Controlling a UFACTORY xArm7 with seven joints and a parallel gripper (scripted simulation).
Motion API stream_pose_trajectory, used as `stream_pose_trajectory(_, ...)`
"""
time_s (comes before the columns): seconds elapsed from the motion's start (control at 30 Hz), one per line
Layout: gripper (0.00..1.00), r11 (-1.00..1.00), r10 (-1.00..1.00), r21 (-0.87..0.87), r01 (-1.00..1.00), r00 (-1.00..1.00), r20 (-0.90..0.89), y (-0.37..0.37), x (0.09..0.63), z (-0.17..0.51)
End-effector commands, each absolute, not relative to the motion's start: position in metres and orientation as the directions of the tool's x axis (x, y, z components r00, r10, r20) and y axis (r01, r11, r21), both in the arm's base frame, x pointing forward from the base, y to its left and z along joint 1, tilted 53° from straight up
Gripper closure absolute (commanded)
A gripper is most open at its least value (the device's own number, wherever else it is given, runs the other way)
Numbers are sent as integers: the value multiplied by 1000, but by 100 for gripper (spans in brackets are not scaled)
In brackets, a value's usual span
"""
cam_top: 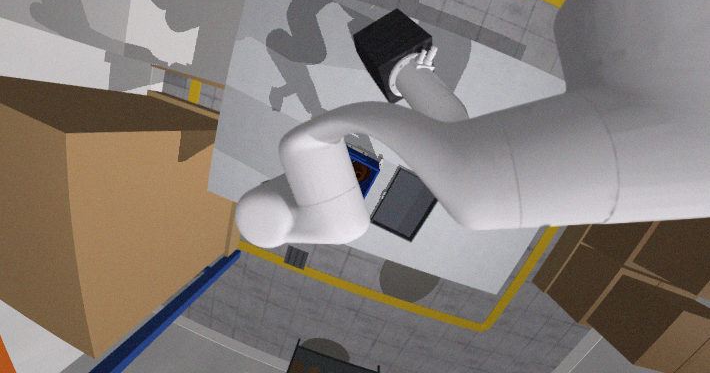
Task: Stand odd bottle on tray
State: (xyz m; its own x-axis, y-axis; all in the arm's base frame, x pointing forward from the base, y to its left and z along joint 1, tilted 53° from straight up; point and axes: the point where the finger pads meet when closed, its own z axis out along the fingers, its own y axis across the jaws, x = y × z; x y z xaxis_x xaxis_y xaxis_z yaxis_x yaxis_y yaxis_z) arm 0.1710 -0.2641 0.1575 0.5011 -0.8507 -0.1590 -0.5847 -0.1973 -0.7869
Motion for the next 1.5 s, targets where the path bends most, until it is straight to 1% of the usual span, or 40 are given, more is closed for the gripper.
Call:
stream_pose_trajectory(0.0, 100, -197, -853, -787, -585, 498, -157, -269, 167, 162)
stream_pose_trajectory(0.7, 100, -197, -853, -787, -585, 498, -157, -278, 155, 173)
stream_pose_trajectory(1.47, 100, -197, -853, -787, -585, 498, -157, -279, 153, 174)
